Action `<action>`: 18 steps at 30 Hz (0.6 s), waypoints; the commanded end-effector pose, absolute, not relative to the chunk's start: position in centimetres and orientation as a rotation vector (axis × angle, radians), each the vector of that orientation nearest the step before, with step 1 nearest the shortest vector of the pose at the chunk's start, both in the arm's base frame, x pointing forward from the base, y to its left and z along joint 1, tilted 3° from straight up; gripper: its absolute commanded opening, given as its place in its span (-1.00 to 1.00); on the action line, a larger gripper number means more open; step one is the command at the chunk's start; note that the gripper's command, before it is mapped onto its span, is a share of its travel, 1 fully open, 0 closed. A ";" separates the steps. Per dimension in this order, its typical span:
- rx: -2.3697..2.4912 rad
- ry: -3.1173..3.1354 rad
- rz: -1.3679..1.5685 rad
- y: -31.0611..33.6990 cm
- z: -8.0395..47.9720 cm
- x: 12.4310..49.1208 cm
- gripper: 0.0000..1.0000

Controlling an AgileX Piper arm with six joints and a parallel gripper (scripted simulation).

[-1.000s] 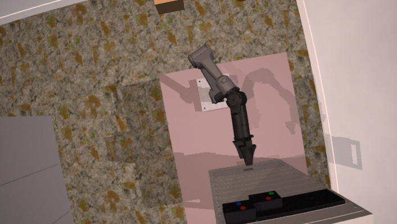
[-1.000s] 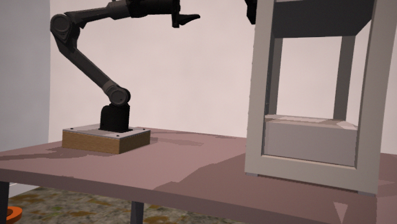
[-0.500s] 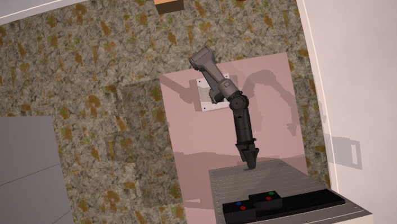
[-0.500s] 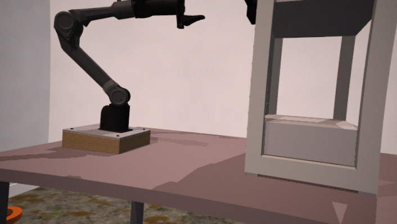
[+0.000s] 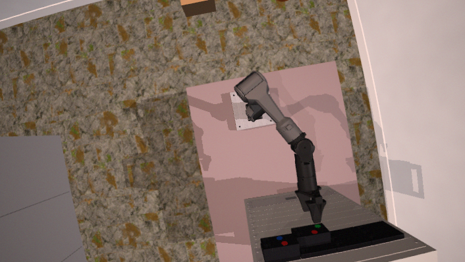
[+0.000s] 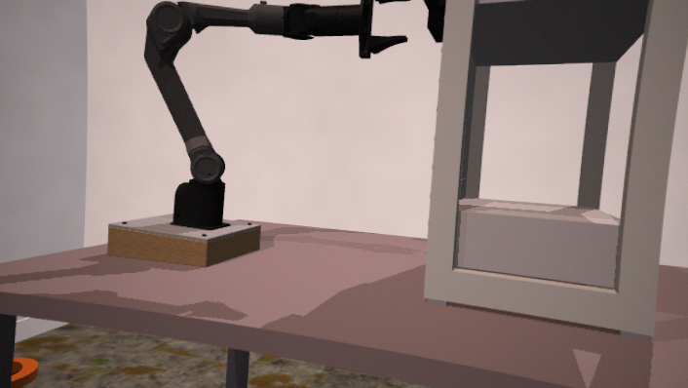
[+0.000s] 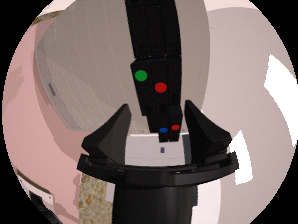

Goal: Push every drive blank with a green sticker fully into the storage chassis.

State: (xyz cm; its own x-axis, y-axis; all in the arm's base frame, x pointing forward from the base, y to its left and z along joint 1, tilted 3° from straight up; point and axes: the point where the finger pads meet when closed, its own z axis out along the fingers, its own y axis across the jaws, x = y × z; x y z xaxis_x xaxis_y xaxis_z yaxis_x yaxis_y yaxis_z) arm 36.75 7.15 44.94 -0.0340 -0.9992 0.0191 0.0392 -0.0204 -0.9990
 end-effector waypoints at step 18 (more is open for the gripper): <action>-1.174 1.195 -1.269 7.5 45.1 37.4 1.00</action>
State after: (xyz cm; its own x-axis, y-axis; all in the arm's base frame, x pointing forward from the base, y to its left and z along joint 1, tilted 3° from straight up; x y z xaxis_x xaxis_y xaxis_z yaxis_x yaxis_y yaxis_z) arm 37.41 7.48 44.99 -0.0353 -0.9992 0.0185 0.0404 -0.0199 -0.9990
